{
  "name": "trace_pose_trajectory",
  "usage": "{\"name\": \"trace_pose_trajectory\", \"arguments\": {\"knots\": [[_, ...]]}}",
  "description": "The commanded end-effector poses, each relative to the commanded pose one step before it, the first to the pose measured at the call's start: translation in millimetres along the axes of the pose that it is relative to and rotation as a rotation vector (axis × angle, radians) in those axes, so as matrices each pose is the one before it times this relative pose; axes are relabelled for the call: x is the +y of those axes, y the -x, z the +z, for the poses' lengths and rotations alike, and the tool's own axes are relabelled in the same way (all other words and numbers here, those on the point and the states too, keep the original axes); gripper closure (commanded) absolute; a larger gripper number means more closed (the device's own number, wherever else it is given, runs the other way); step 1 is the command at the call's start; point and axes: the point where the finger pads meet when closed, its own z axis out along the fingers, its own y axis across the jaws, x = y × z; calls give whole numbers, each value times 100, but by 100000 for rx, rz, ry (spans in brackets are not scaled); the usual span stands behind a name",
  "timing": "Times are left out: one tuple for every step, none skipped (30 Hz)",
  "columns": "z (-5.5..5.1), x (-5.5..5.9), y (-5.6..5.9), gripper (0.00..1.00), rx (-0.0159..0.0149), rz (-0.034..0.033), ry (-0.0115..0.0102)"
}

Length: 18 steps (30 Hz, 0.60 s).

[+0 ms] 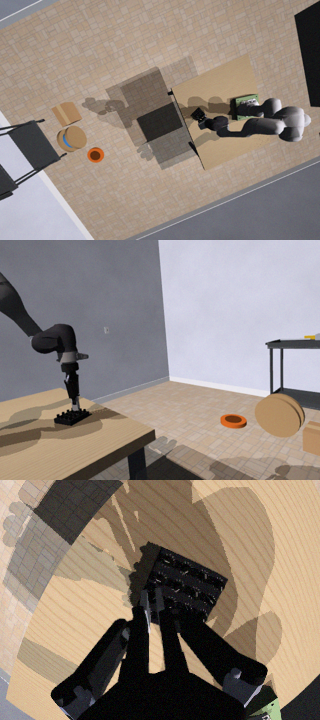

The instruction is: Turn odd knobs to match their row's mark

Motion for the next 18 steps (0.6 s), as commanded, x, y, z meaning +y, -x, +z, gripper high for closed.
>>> {"name": "trace_pose_trajectory", "arguments": {"knots": [[-21,-51,-135,95,-120,-14115,-1287],[0,0,0,95,0,-2683,0],[0,0,0,95,0,-1608,0],[0,0,0,95,0,-1530,0],[0,0,0,95,0,-1554,0],[0,0,0,95,0,-1538,0],[0,0,0,95,0,-1533,0],[0,0,0,95,0,-1540,0],[0,0,0,95,0,-1539,0],[0,0,0,95,0,-1535,0],[0,0,0,95,0,-1536,0],[0,0,0,95,0,-1535,0],[0,0,0,95,0,-1535,0],[0,0,0,95,0,-1529,0],[0,0,0,95,0,-1534,0],[0,0,0,95,0,0,0],[0,0,0,95,0,0,0],[0,0,0,95,0,-2661,0]]}}
